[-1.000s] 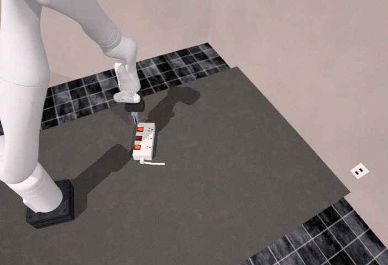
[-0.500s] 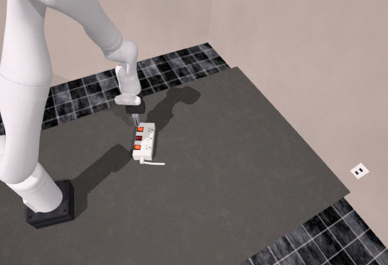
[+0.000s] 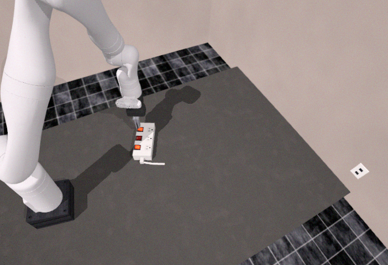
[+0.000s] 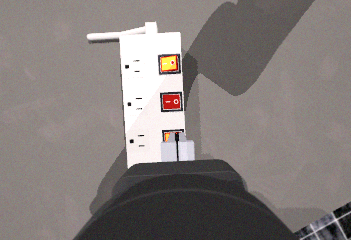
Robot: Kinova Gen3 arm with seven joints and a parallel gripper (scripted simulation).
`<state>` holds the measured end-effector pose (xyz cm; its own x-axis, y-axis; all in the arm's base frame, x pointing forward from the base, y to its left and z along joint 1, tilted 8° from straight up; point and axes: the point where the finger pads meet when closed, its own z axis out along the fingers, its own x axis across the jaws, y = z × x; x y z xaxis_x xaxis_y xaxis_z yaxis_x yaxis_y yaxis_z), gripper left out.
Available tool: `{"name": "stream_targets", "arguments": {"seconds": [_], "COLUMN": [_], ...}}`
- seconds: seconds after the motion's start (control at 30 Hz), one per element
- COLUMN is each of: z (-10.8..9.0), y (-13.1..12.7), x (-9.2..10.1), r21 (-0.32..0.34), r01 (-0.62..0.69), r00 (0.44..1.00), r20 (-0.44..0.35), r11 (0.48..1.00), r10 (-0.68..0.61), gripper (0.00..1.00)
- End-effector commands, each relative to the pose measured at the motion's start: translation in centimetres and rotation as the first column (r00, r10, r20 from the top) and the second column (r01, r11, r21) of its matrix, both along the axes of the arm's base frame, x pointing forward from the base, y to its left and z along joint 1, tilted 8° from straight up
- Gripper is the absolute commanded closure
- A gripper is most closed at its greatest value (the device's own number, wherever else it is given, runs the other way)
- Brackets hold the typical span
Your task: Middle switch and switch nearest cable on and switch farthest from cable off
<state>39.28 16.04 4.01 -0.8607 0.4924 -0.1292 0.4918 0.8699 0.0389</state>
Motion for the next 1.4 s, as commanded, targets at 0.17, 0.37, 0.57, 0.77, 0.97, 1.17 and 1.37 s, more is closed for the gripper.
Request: {"name": "stream_targets", "arguments": {"seconds": [0.17,0.37,0.57,0.77,0.97,1.17,1.37], "z": [-0.78,-1.02,-1.1,-1.11,-1.11,-1.11,-1.11], "y": [-0.02,-0.02,-0.02,-0.02,-0.02,-0.02,-0.02], "x": [-0.01,0.01,0.02,0.02,0.02,0.02,0.02], "r21": [-0.002,-0.002,-0.002,-0.002,-0.002,-0.002,-0.002], "r01": [-0.001,-0.001,-0.001,-0.001,-0.001,-0.001,-0.001], "r00": [1.0,1.0,1.0,1.0,1.0,1.0,1.0], "r20": [-0.003,-0.003,-0.003,-0.003,-0.003,-0.003,-0.003], "r11": [1.0,1.0,1.0,1.0,1.0,1.0,1.0], "r10": [0.001,0.001,0.001,0.001,0.001,0.001,0.001], "gripper": [1.0,1.0,1.0,1.0,1.0,1.0,1.0]}}
